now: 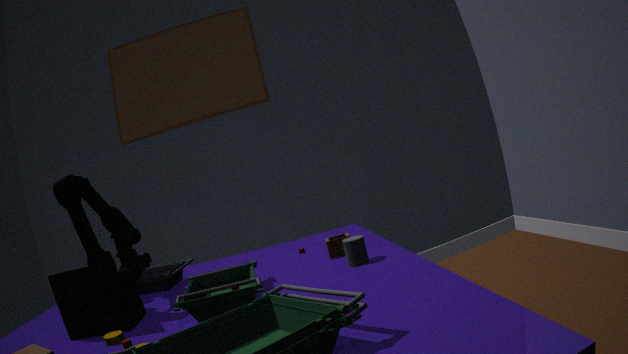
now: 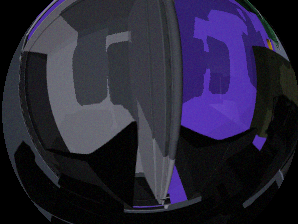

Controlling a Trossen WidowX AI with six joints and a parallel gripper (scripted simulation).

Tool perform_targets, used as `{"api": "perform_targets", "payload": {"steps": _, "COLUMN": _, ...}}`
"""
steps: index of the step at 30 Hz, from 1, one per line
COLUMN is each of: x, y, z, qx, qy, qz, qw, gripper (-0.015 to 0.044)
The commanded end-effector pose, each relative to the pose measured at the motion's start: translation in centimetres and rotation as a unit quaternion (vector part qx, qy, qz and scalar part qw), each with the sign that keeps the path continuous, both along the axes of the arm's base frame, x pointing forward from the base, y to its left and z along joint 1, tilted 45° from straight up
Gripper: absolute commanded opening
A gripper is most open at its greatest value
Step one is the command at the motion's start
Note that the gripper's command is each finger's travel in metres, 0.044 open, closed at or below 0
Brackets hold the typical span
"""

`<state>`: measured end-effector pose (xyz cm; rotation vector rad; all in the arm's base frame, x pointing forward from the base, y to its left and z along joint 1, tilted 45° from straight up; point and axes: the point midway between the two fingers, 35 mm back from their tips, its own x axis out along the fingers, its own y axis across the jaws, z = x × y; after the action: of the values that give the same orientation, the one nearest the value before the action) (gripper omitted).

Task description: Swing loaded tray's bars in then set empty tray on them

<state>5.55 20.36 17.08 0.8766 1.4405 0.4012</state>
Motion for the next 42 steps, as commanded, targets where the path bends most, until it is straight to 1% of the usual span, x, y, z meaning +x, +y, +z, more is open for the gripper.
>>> {"api": "perform_targets", "payload": {"steps": 1, "x": 0.0, "y": -0.1, "z": -0.2, "qx": -0.004, "qy": 0.001, "qz": -0.002, "qw": 1.0, "gripper": 0.0095}}
{"api": "perform_targets", "payload": {"steps": 11, "x": 0.0, "y": -0.1, "z": -0.2, "qx": -0.004, "qy": 0.001, "qz": -0.002, "qw": 1.0, "gripper": 0.0028}}
{"api": "perform_targets", "payload": {"steps": 15, "x": 0.0, "y": -0.6, "z": 0.4, "qx": -0.004, "qy": 0.001, "qz": -0.002, "qw": 1.0, "gripper": 0.0001}}
{"api": "perform_targets", "payload": {"steps": 29, "x": -1.0, "y": -5.5, "z": 5.2, "qx": -0.005, "qy": 0.0, "qz": -0.002, "qw": 1.0, "gripper": 0.0}}
{"api": "perform_targets", "payload": {"steps": 42, "x": -1.1, "y": -5.8, "z": 5.4, "qx": -0.005, "qy": 0.0, "qz": -0.002, "qw": 1.0, "gripper": 0.0}}
